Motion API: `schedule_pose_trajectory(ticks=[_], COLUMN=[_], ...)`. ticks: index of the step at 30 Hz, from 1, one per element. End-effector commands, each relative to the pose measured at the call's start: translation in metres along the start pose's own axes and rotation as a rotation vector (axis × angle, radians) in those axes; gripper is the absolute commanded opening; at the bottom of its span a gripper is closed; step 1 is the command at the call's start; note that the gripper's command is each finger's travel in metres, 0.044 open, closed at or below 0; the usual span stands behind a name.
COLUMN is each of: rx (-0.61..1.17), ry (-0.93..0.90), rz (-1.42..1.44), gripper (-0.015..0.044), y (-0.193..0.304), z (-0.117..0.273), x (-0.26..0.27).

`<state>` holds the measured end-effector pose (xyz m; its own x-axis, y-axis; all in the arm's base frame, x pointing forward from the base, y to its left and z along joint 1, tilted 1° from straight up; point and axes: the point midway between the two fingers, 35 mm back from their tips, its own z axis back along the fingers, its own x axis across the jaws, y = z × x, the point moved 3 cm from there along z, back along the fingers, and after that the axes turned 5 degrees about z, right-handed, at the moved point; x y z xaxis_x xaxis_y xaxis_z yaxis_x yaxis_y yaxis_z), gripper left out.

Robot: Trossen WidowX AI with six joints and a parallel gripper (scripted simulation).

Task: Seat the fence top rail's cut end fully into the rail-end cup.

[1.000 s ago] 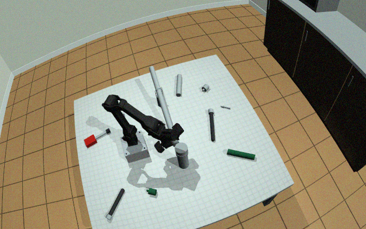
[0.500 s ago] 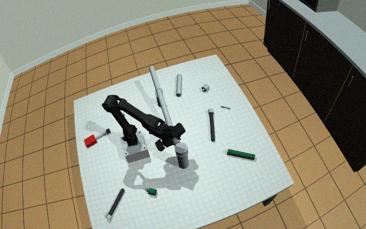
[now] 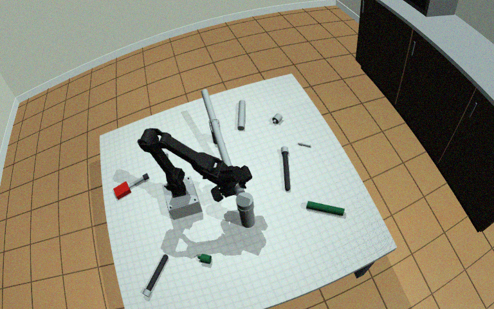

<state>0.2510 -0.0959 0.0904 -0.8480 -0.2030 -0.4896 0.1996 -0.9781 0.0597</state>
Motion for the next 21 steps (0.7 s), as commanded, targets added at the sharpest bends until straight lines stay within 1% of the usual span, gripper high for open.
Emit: schedule_pose_trajectory(ticks=[1,9,21], rx=[0.019,0.033,0.008], ry=[0.001,-0.001,0.001], rz=[-0.037,-0.062,-0.017], gripper=[0.0,0.0,0.0], y=[-0.0005,-0.0006,-0.0004], z=[-0.0021,-0.0035,-0.0011], x=[-0.0034,-0.0058,-0.0016])
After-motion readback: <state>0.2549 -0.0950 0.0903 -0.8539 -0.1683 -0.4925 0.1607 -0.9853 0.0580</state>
